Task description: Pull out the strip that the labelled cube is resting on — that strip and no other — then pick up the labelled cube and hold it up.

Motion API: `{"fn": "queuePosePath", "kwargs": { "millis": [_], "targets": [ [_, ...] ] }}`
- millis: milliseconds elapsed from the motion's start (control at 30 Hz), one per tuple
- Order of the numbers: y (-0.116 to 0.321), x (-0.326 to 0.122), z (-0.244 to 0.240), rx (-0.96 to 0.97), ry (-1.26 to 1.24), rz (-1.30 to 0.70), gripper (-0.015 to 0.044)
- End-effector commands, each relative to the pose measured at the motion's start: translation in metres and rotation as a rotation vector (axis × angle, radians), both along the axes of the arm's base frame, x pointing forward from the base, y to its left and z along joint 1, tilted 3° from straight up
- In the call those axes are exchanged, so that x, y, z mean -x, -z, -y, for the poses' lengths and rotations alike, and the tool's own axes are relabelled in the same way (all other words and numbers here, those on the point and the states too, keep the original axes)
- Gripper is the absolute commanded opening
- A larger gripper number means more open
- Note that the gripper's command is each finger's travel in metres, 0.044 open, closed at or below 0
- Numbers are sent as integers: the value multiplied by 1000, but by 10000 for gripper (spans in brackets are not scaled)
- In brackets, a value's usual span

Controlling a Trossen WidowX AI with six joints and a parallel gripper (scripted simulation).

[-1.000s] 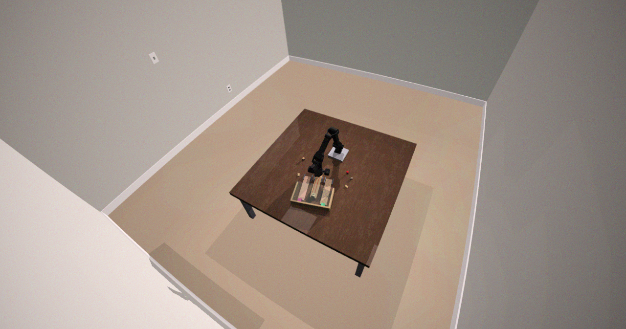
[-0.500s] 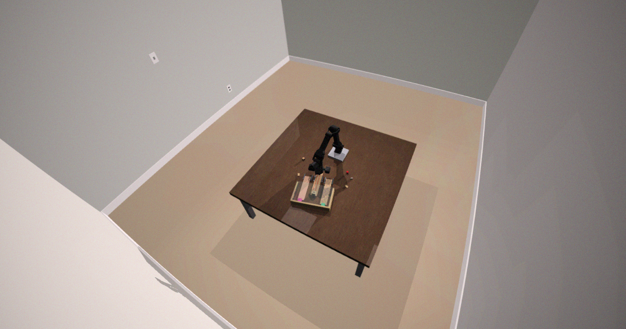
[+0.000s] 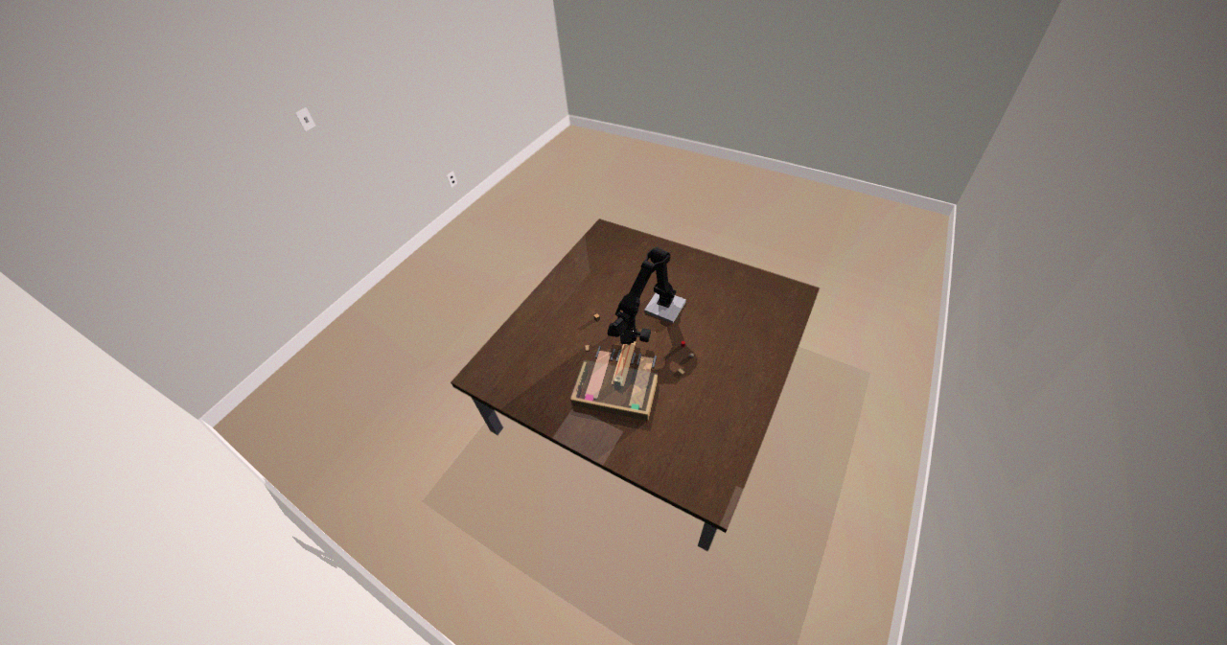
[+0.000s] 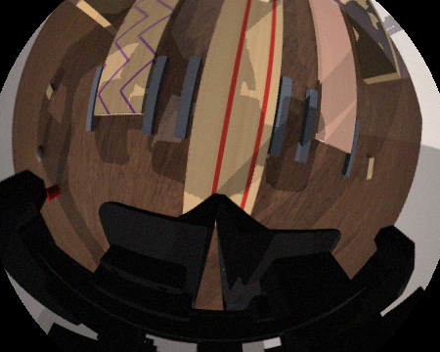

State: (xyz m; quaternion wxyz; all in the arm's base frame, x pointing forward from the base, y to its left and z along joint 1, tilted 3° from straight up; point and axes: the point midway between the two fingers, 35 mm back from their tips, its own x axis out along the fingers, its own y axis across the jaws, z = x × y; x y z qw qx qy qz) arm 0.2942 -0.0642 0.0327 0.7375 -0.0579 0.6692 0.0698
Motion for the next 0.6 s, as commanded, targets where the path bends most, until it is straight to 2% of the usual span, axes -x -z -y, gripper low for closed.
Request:
{"fn": "queuePosePath", "kwargs": {
  "millis": [0,567],
  "targets": [
    [6,11,0,-5,-1,-24,0],
    [8,38,5,-5,-1,-27,0]
  ]
}}
